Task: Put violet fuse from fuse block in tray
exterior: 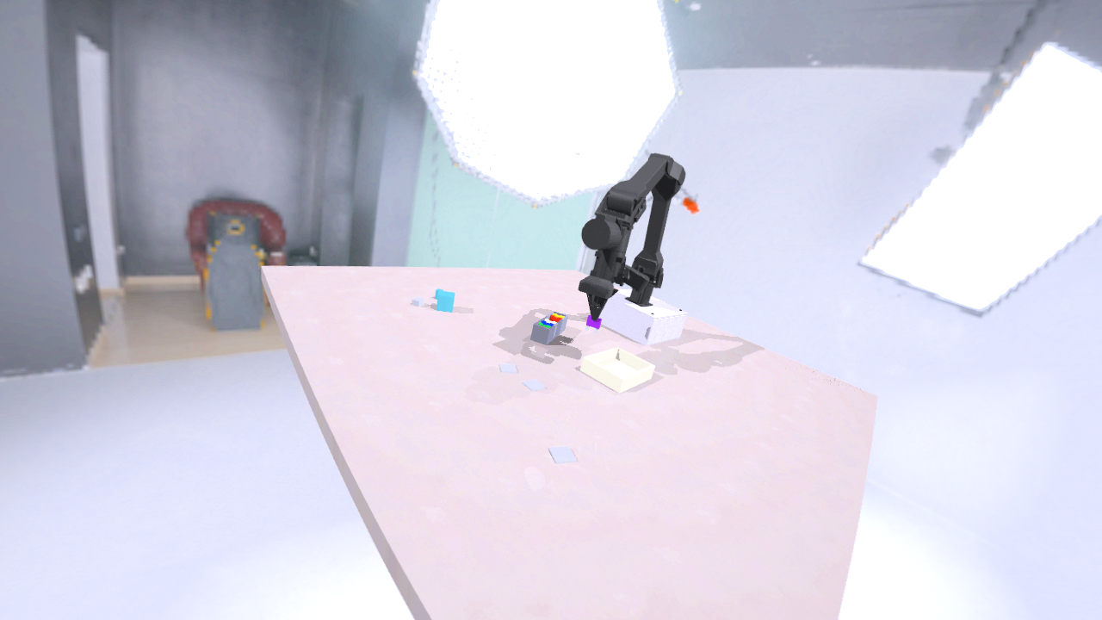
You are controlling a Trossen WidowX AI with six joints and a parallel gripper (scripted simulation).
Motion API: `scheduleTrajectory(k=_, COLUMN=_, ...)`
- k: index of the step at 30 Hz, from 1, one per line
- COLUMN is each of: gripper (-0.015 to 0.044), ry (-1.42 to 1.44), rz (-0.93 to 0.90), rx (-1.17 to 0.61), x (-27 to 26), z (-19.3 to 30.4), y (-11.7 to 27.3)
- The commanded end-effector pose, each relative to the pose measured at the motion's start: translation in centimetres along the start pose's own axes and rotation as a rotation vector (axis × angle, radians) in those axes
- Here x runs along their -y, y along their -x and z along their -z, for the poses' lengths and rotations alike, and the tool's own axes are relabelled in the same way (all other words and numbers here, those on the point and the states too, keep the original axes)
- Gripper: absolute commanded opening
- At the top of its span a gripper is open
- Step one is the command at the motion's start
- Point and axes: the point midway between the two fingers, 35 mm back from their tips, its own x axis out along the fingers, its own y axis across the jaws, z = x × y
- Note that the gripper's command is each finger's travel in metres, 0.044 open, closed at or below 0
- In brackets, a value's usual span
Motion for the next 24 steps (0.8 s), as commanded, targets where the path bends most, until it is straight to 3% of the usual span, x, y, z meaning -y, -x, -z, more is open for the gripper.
scheduleTrajectory(k=1, gripper=0.0, ry=-0.004, rz=0.004, rx=-0.003, x=1.1, z=-2.4, y=0.1)
scheduleTrajectory(k=11, gripper=0.0, ry=-0.004, rz=0.006, rx=0.002, x=2.4, z=-8.0, y=0.1)
scheduleTrajectory(k=24, gripper=0.0, ry=-0.004, rz=0.006, rx=0.003, x=2.5, z=-8.1, y=-1.1)
